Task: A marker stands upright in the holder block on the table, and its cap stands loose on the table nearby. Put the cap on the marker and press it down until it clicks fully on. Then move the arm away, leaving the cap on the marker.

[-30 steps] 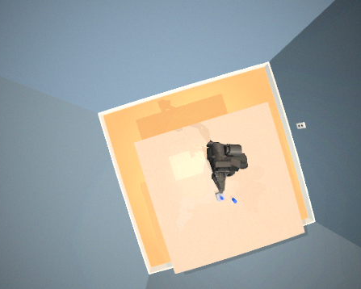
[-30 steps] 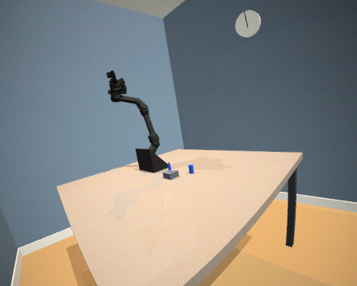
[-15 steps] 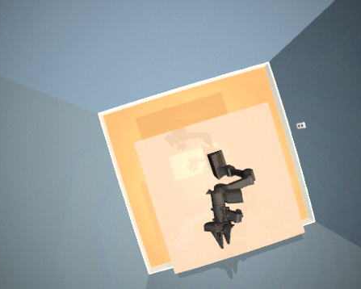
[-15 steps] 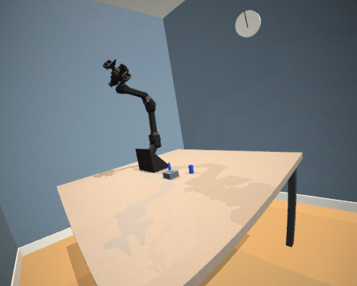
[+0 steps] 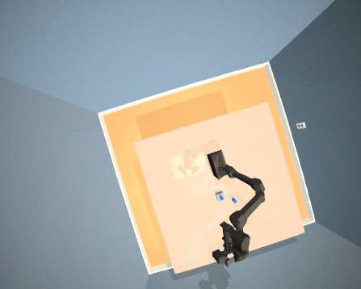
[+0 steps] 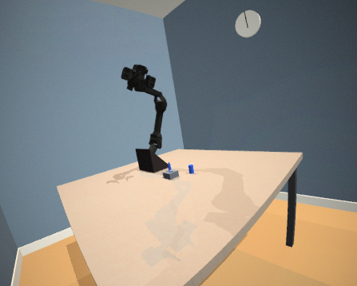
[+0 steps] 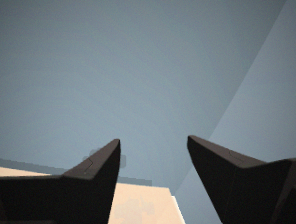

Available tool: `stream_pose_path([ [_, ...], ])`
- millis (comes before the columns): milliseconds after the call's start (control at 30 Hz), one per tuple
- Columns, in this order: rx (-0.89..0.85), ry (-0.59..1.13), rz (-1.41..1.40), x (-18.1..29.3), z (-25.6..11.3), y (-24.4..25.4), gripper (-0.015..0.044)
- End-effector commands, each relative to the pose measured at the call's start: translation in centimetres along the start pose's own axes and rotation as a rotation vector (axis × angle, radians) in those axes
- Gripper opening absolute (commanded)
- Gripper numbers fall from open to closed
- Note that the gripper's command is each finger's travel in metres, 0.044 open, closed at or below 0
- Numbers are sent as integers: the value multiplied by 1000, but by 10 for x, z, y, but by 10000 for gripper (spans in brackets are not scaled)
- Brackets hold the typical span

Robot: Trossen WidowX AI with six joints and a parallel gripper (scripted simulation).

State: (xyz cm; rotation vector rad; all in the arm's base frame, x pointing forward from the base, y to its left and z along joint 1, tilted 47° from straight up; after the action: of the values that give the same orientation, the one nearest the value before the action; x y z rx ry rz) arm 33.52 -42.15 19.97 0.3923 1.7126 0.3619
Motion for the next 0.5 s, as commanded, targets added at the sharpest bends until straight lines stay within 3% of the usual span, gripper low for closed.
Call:
stream_pose_path([
  [0, -43, 126, 94, 35, 37, 35, 252],
  [233, -125, 408, 241, 107, 89, 119, 252],
  [467, -181, 733, 336, 182, 102, 209, 252],
])
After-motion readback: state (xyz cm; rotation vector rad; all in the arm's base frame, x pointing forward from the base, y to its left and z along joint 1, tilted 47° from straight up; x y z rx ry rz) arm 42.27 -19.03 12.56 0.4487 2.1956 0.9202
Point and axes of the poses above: the point midway between the two fingers, 35 mm back from their tips, its own z axis out along the fingers, its own y axis across the jaws, x = y × z, the point moved 3 cm from there along -z, back along the fingers, and after that the axes turned 3 degrees about z, right-handed, at the moved point
